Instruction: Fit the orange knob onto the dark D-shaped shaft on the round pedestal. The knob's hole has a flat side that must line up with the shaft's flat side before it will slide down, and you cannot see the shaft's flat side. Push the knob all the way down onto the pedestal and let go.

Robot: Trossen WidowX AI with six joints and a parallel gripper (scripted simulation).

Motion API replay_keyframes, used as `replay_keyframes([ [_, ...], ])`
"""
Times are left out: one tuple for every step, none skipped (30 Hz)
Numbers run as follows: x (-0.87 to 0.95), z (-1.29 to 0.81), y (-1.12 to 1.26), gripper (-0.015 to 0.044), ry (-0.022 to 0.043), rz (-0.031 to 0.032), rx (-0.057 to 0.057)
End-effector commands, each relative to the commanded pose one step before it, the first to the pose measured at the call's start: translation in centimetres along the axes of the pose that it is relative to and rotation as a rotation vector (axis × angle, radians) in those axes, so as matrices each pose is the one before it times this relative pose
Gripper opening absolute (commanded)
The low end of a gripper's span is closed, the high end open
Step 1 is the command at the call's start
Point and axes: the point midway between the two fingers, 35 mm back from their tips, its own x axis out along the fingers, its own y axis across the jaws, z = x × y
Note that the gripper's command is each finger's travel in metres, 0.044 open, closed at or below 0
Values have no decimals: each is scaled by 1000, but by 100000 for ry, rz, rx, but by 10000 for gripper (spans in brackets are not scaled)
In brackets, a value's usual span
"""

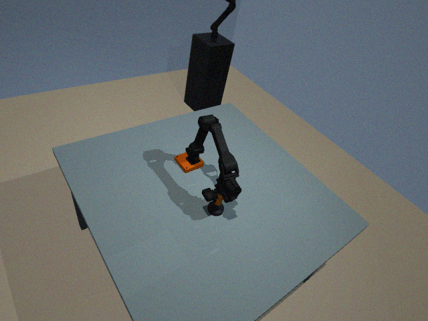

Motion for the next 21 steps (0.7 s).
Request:
replay_keyframes([
  [87, 36, -5, 0, -49, -188, -144],
  [0, 11, 7, 0, -1, 1, 0],
  [0, 0, 0, 0, 0, 0, 0],
  [-137, 3, 2, 0, -1, 1, 0],
  [-123, 5, 3, 0, -1, 1, 0],
  [-113, 12, 1, 0, -1, 1, 0],
  [-67, 8, -5, 0, -1, 0, 0],
  [-66, 17, -10, 0, -2, -1, 0],
  [-45, 31, -11, 0, -3, -1, 0],
  [-2, 3, -1, 0, 0, 0, -891],
  [-1, 7, -2, 0, -1, 0, -1677],
  [3, 8, -3, 0, -1, 0, -2833],
  [12, 9, -5, 0, 0, -1, -3228],
  [28, 7, -7, 0, 0, -1, -3866],
  [57, 0, -8, 0, 1, -1, -4347],
  [81, -17, -2, 0, 2, -1, -3062],
  [87, -33, 8, 0, 4, 0, -1040],
  [60, -27, 12, 0, 3, 1, 0],
  [62, -6, 3, 0, 1, 0, 0],
  [43, -10, 5, 0, 1, 0, 0],
  [20, -27, 13, 0, 3, 1, 0],
])
